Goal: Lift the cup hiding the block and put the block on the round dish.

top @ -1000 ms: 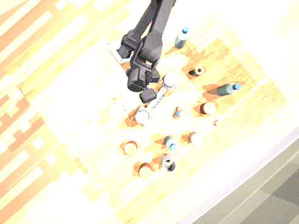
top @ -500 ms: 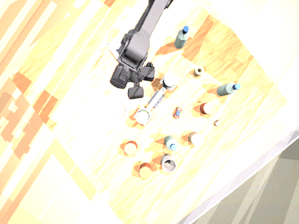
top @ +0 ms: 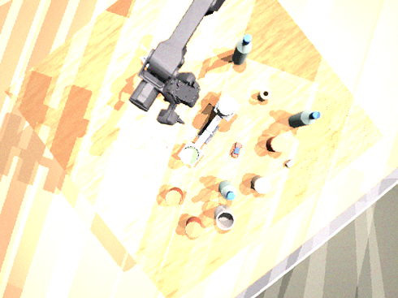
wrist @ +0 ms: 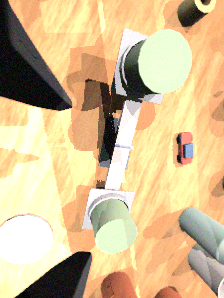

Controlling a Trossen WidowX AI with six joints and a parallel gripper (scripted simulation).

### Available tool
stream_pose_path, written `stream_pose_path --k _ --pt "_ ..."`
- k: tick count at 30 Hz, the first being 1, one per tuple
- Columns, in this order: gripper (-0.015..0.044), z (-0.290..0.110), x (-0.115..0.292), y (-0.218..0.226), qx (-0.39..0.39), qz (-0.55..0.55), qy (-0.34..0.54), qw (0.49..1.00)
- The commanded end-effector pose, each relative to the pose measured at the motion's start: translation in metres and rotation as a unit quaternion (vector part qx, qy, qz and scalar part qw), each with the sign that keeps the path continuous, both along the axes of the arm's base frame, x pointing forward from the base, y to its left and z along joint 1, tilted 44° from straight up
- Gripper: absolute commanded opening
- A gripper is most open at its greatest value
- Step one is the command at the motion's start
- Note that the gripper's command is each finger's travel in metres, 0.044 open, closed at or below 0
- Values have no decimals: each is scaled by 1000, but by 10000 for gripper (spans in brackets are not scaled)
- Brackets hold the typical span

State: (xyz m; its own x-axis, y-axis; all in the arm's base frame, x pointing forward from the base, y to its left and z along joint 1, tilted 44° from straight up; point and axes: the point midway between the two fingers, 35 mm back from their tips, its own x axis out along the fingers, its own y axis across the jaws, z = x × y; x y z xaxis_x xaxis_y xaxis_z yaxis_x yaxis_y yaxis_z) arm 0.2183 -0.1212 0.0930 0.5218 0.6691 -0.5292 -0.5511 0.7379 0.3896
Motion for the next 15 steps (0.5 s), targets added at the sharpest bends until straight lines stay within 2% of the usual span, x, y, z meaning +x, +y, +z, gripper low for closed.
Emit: stream_pose_path --k 1,8,15 --pt "440 3 -4 0 58 -44 22 997" --pt "440 10 -10 -3 146 -113 53 981" --pt "440 11 -10 -4 154 -119 55 979"
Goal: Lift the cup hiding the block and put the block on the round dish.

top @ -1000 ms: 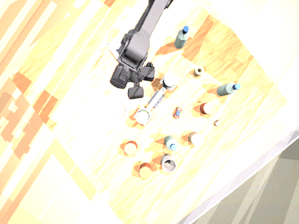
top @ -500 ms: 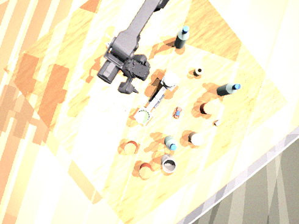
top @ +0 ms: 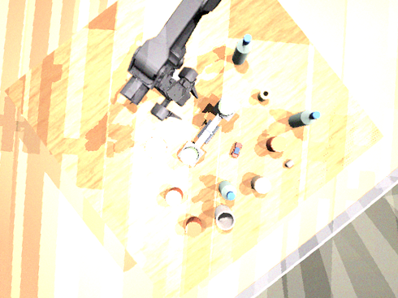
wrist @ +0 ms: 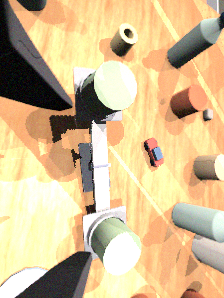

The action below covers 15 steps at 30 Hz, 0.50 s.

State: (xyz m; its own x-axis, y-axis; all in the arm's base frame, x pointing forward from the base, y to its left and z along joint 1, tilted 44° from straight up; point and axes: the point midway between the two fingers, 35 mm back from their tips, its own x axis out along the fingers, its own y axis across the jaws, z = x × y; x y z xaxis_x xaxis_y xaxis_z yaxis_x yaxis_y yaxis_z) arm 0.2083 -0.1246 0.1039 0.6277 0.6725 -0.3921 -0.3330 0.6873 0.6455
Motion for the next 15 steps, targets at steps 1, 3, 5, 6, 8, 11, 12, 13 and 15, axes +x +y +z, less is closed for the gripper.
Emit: stream_pose_path --k 1,3,5,6,8,11,12,13,15 --pt "440 0 0 0 12 -6 6 1000" --pt "440 -2 3 -2 23 -6 26 999" --pt "440 -6 8 -4 40 -6 56 998" --pt "440 -8 10 -5 47 -6 72 996" --pt "440 -11 15 -6 62 -6 102 993" --pt "440 -17 23 -9 82 -9 149 985" --pt "440 -19 26 -9 88 -10 164 982" --pt "440 -21 28 -10 94 -11 179 979" --pt "440 -25 34 -11 105 -15 210 972"
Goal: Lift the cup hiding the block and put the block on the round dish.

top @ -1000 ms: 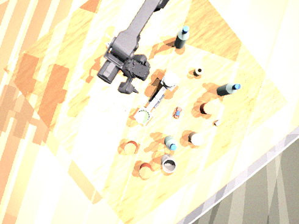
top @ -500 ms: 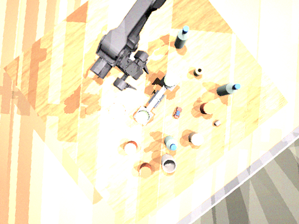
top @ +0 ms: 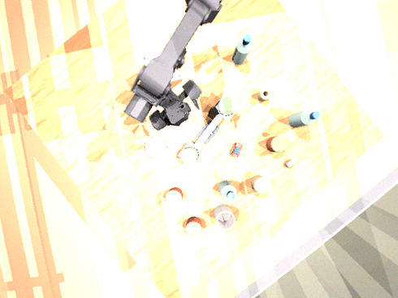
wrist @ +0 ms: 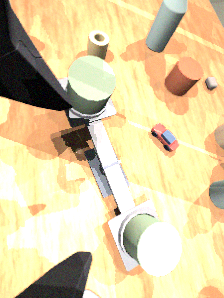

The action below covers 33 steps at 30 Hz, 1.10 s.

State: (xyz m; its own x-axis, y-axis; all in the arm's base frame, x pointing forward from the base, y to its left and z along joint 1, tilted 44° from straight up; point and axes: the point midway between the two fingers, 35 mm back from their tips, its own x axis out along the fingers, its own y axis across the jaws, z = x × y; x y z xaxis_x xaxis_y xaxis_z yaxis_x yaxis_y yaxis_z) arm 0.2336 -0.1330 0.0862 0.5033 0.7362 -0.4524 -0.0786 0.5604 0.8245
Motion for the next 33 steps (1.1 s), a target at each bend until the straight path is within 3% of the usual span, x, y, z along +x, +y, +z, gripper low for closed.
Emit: stream_pose_path --k 1,16,33 --pt "440 -10 11 -3 23 -5 66 998" --pt "440 -47 56 -4 70 -48 304 949" --pt "440 -98 110 10 62 -152 534 830"
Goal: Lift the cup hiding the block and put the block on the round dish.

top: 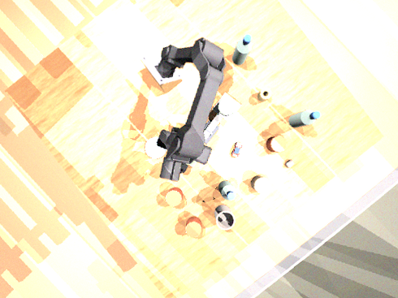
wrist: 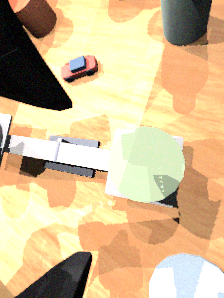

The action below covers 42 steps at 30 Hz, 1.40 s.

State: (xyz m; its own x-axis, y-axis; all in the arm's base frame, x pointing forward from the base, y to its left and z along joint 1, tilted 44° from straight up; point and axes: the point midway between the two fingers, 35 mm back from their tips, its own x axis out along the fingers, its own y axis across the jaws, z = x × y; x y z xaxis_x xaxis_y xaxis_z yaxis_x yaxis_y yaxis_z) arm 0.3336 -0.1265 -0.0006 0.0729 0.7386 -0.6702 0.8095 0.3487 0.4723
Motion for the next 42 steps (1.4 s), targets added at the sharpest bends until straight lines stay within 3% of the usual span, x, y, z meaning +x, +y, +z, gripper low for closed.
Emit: stream_pose_path --k 1,8,42 --pt "440 -15 13 5 -14 -25 62 998" --pt "440 -33 29 14 -37 -61 138 988" --pt "440 -69 29 48 -36 -61 138 988"
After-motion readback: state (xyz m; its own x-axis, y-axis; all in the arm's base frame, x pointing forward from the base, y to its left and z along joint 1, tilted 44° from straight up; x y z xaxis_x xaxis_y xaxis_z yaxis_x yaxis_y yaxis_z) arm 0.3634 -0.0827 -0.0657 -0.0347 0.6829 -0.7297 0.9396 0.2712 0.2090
